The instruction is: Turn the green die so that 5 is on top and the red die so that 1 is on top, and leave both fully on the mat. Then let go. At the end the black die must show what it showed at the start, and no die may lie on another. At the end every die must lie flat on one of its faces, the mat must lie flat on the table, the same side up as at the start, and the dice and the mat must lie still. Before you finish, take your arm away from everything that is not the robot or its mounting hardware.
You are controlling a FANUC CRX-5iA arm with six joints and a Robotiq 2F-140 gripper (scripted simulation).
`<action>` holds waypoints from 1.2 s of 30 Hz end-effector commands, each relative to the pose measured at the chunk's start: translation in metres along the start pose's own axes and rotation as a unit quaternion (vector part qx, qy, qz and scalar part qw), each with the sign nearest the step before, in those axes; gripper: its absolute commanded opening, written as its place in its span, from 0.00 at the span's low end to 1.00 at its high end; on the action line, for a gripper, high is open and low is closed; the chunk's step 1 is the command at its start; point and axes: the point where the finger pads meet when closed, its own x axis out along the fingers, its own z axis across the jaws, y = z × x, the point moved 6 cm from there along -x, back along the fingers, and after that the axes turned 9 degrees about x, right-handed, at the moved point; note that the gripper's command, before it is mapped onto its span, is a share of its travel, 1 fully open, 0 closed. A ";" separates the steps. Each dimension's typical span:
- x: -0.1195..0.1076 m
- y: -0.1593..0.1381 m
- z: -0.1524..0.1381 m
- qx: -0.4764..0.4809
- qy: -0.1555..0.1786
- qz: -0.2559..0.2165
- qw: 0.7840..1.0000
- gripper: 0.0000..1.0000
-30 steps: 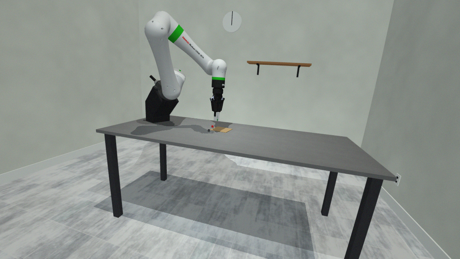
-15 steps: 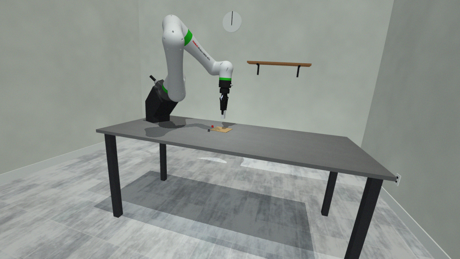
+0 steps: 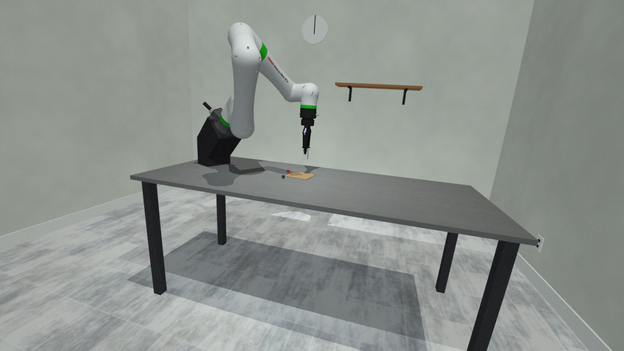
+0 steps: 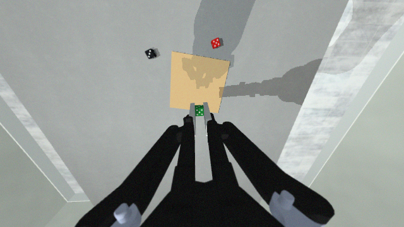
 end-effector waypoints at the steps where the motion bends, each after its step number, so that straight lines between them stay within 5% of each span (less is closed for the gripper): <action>1: 0.001 0.000 0.000 0.000 0.000 0.000 1.000 0.07; 14: 0.033 0.000 0.000 0.000 0.000 0.000 1.000 0.07; 26: 0.086 -0.001 0.000 0.000 0.000 0.000 1.000 0.07; 36: 0.096 -0.001 0.000 0.000 0.000 0.000 1.000 0.07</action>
